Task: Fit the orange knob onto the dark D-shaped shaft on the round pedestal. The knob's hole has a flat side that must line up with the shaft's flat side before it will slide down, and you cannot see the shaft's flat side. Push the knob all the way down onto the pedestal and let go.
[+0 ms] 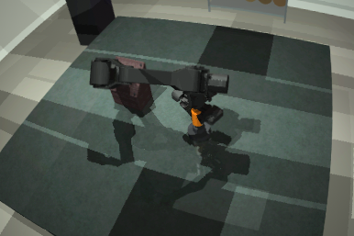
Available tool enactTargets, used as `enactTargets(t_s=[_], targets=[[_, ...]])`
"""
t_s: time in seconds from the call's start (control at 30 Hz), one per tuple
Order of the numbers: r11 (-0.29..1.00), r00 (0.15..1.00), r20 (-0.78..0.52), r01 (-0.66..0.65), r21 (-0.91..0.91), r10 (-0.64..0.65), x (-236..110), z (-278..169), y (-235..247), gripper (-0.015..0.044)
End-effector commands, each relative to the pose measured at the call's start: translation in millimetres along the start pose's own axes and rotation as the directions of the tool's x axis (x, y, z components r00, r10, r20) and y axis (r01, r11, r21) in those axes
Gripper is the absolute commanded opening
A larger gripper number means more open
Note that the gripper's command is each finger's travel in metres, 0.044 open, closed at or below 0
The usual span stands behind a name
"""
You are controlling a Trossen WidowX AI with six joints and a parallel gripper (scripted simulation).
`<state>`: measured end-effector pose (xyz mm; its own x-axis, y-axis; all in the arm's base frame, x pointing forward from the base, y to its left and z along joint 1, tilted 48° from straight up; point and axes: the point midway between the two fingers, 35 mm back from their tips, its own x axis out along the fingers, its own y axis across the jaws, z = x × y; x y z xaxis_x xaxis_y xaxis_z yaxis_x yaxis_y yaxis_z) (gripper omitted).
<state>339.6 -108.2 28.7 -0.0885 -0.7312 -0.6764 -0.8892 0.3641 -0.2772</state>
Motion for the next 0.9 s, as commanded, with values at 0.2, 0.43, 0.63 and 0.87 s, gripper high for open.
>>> enactTargets(t_s=[0.2,0.43,0.63,0.87], targets=[[0.998,1.000,-0.001,0.004,-0.055,-0.004,-4.9,1.3,-2.6,0.0000],[0.978,1.000,-0.001,0.004,-0.209,-0.004,-5.0,2.2,-4.2,0.0000],[0.978,1.000,-0.001,0.004,-0.209,-0.004,-3.3,1.6,-3.3,0.0000],[0.978,1.000,-0.001,0.004,-0.210,-0.004,-2.1,0.3,-1.0,0.0000]])
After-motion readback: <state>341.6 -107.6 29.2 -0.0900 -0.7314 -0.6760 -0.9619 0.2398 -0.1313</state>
